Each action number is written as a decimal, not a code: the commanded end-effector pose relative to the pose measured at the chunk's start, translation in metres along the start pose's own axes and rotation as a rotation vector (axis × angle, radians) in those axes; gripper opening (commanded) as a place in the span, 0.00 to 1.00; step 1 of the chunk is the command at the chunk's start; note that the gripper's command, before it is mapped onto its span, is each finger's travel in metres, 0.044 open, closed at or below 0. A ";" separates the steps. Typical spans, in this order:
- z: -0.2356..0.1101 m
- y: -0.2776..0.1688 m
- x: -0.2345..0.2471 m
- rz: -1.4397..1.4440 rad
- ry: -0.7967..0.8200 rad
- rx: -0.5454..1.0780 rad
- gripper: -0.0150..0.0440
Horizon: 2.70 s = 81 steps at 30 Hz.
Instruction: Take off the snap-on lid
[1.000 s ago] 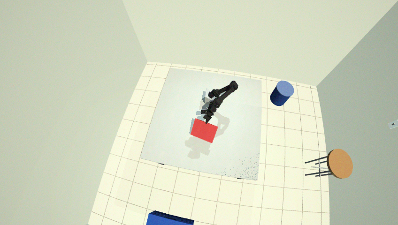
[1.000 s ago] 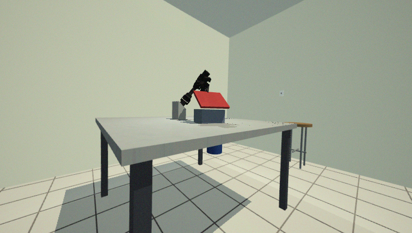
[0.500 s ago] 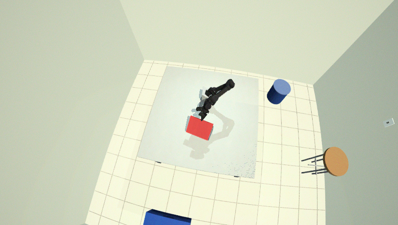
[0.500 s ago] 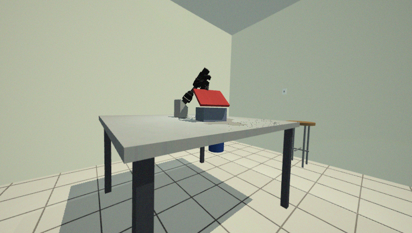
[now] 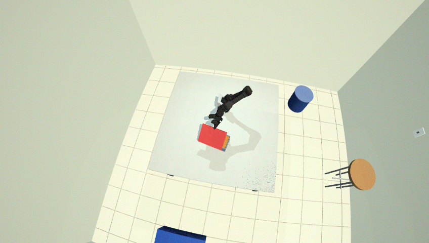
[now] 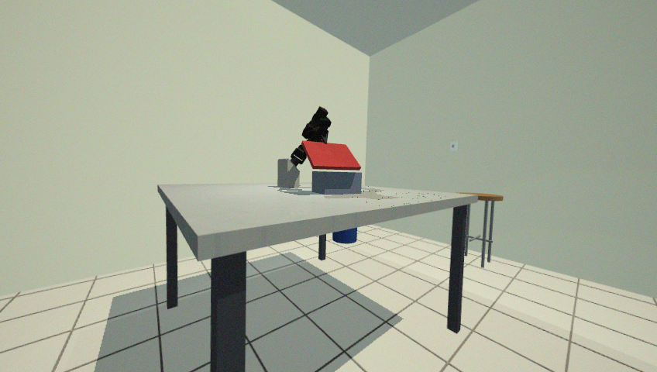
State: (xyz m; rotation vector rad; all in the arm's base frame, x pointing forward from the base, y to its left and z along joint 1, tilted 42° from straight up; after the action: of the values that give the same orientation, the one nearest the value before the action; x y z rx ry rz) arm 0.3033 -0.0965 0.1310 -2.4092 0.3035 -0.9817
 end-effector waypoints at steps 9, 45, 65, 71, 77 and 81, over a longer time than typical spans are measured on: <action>-0.003 0.024 -0.005 -0.007 0.007 -0.001 0.25; -0.010 0.093 -0.024 -0.010 0.007 -0.003 0.25; -0.014 0.132 -0.034 -0.012 0.007 -0.005 0.25; -0.015 0.144 -0.037 -0.012 0.007 -0.006 0.25; -0.017 0.155 -0.040 -0.013 0.007 -0.006 0.25; -0.018 0.163 -0.042 -0.013 0.007 -0.007 0.25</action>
State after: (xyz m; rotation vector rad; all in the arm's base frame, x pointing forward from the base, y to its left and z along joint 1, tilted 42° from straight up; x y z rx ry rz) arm 0.2593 -0.2166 0.0302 -2.4180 0.3044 -0.9764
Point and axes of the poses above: the point midway between the two fingers, 35 mm back from their tips, its own z axis out along the fingers, its own x axis across the jaws, y = z × x, the point moved 9 cm from there along -z, back along the fingers, and after that the axes turned 11 degrees about -z, right-handed, at the moved point
